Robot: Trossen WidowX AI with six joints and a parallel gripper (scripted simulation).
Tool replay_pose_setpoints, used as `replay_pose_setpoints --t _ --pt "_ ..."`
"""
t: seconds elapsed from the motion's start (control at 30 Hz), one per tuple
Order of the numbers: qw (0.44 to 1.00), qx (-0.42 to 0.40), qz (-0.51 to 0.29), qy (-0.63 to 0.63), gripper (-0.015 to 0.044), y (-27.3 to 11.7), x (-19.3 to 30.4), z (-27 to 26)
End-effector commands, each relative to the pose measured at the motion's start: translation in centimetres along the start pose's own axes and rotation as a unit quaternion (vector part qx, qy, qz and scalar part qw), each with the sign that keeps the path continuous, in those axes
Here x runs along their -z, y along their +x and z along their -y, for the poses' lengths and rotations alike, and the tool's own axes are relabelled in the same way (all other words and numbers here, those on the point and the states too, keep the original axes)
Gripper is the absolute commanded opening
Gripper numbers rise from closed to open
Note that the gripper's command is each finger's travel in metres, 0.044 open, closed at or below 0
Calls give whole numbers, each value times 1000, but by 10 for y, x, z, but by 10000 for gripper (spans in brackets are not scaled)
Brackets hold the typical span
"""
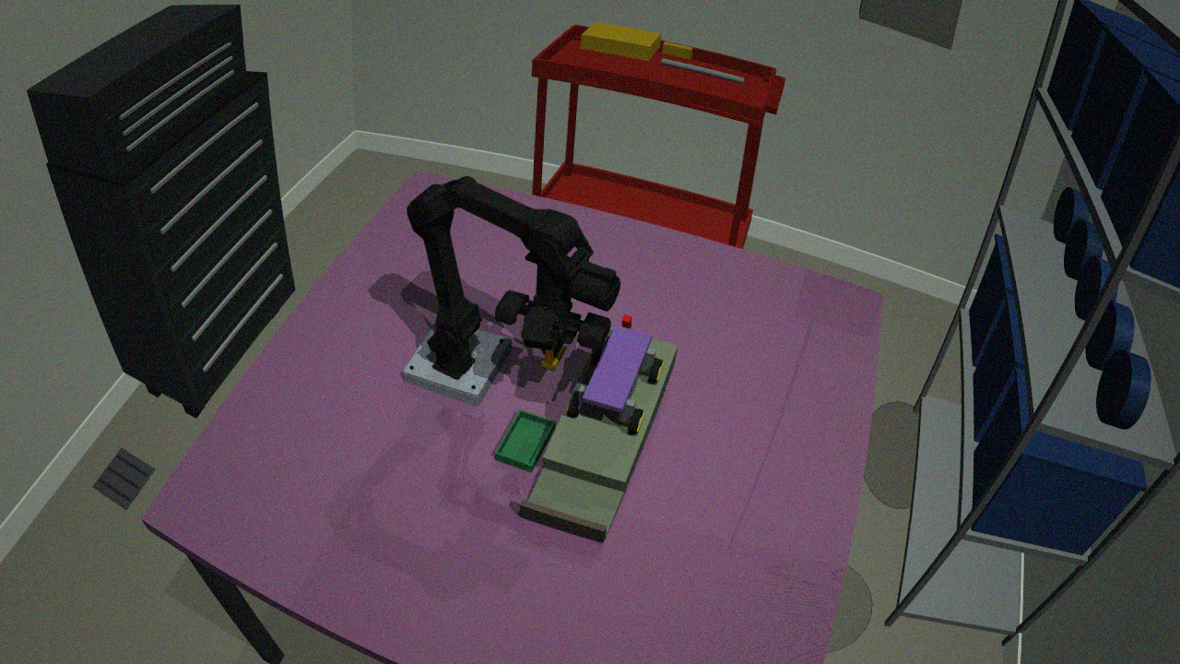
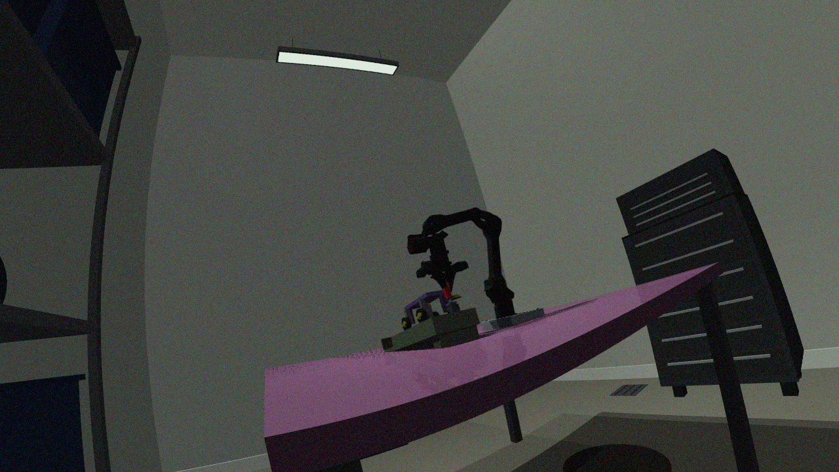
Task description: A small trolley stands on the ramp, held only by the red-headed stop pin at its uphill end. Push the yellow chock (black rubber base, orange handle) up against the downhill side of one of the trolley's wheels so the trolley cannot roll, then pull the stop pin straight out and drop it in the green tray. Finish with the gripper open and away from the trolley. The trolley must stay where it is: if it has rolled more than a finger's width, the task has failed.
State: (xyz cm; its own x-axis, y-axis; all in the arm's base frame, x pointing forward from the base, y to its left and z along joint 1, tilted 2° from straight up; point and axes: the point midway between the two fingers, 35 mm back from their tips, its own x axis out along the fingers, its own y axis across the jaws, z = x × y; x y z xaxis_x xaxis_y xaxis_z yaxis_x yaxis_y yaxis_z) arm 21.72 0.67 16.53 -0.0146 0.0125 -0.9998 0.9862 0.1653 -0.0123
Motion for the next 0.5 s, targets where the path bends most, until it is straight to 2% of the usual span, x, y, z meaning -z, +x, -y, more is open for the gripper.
replay_pose_setpoints --t 0.0,0.47 --pt "1000 -4 3 -2 0 0 -14 -4" --pt "1000 -4 6 -1 0 7 -70 -14"
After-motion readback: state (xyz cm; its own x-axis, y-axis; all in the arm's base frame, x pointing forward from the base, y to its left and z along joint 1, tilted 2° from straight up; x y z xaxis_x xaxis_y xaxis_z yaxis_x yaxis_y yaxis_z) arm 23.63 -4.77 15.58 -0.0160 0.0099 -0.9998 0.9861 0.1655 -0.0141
